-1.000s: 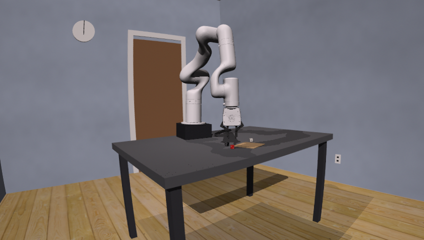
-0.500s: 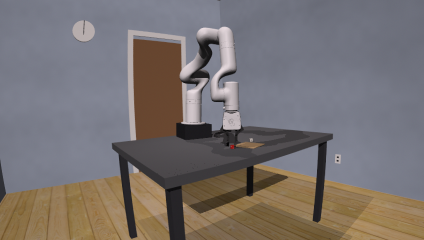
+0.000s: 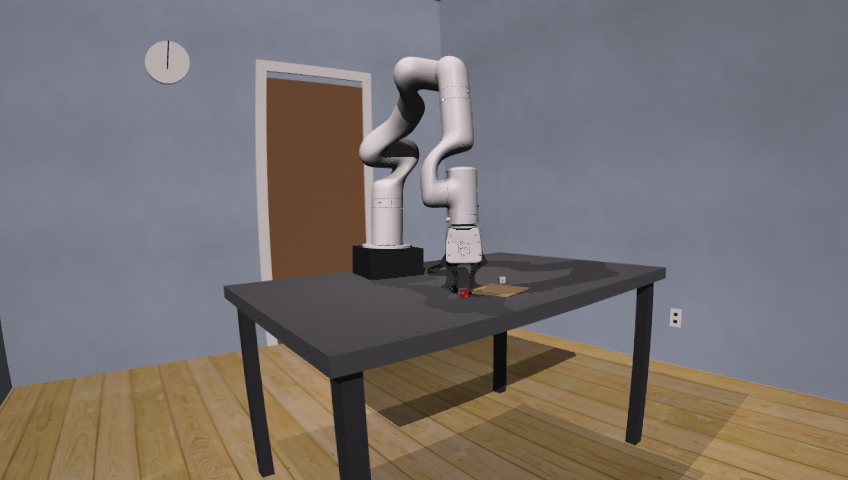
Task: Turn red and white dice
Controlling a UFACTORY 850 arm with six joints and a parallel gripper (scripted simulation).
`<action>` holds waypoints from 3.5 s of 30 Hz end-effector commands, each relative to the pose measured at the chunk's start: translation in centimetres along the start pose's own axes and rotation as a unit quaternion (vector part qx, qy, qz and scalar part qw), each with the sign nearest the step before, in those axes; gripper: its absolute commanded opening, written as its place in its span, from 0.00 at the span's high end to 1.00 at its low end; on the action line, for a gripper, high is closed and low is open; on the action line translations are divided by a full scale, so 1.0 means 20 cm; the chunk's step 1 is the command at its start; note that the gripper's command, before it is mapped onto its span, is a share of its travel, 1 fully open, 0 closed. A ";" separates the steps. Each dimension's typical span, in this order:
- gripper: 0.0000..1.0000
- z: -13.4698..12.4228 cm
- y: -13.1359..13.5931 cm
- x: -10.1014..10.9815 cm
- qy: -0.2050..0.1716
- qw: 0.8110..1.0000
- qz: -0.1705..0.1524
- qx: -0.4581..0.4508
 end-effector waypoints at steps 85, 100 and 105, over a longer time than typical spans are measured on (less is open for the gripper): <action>0.64 -0.01 0.01 0.00 -0.001 1.000 -0.001 0.000; 0.64 -0.01 0.01 -0.03 -0.001 1.000 -0.001 0.000; 0.64 -0.01 0.01 -0.06 -0.001 1.000 -0.001 0.000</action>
Point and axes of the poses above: the point where the finger pads meet when closed, its own x axis back along the fingers, its own y axis across the jaws, z = x × y, the point moved 7 cm from there along x, back along the fingers, and after that the axes turned 10 degrees about -x, right-handed, at the moved point
